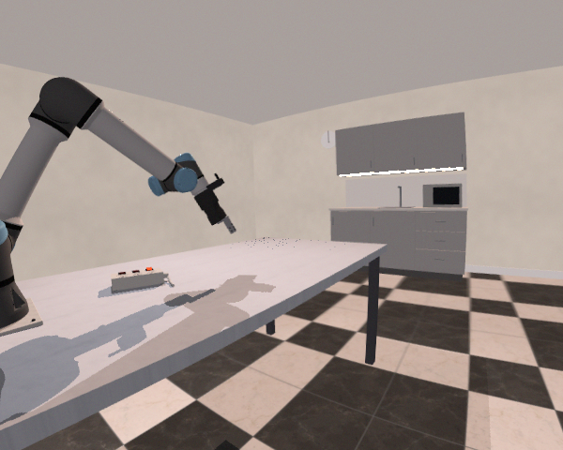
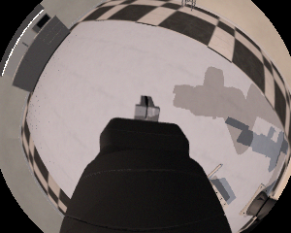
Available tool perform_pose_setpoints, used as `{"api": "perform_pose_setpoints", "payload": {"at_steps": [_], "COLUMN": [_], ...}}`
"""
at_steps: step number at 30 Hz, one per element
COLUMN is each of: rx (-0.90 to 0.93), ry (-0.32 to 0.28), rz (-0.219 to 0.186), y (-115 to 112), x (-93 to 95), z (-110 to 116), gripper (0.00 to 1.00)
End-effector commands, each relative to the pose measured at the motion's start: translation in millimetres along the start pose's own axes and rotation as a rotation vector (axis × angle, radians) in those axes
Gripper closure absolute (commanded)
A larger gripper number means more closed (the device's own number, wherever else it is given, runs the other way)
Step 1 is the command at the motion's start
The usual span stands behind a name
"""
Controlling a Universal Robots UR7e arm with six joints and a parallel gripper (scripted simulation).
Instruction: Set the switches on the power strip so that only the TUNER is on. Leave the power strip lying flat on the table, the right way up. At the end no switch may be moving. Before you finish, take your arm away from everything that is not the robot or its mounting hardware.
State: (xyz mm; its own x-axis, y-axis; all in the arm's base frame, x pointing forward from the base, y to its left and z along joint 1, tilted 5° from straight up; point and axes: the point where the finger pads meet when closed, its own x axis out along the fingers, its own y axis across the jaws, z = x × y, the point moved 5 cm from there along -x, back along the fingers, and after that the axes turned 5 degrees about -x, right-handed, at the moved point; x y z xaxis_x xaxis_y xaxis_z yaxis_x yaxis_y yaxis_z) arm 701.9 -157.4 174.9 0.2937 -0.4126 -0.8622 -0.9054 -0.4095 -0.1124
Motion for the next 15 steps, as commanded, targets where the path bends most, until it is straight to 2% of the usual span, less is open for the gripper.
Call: {"api": "perform_pose_setpoints", "payload": {"at_steps": [1, 2, 3, 4, 6, 8, 9, 10, 11, 12, 13, 15], "rx": [0.101, 0.127, 0.128, 0.154, 0.154, 0.207, 0.208, 0.233, 0.234, 0.259, 0.259, 0.308], "ry": [-0.167, -0.206, -0.206, -0.244, -0.244, -0.319, -0.319, -0.354, -0.354, -0.389, -0.389, -0.454], "rz": [-0.018, -0.015, -0.015, -0.011, -0.011, 0.002, 0.002, 0.01, 0.01, 0.019, 0.019, 0.04], "y": [25, 32, 32, 40, 40, 55, 55, 63, 63, 71, 71, 86], "x": [-25.7, -32.7, -32.5, -39.6, -39.6, -53.5, -53.4, -60.3, -60.3, -67.1, -67.0, -80.1], "z": [50, 64, 64, 79, 79, 107, 107, 121, 121, 135, 135, 162], "gripper": [1.0, 1.0, 1.0, 1.0, 1.0, 1.0, 1.0, 1.0, 1.0, 1.0, 1.0, 1.0]}}
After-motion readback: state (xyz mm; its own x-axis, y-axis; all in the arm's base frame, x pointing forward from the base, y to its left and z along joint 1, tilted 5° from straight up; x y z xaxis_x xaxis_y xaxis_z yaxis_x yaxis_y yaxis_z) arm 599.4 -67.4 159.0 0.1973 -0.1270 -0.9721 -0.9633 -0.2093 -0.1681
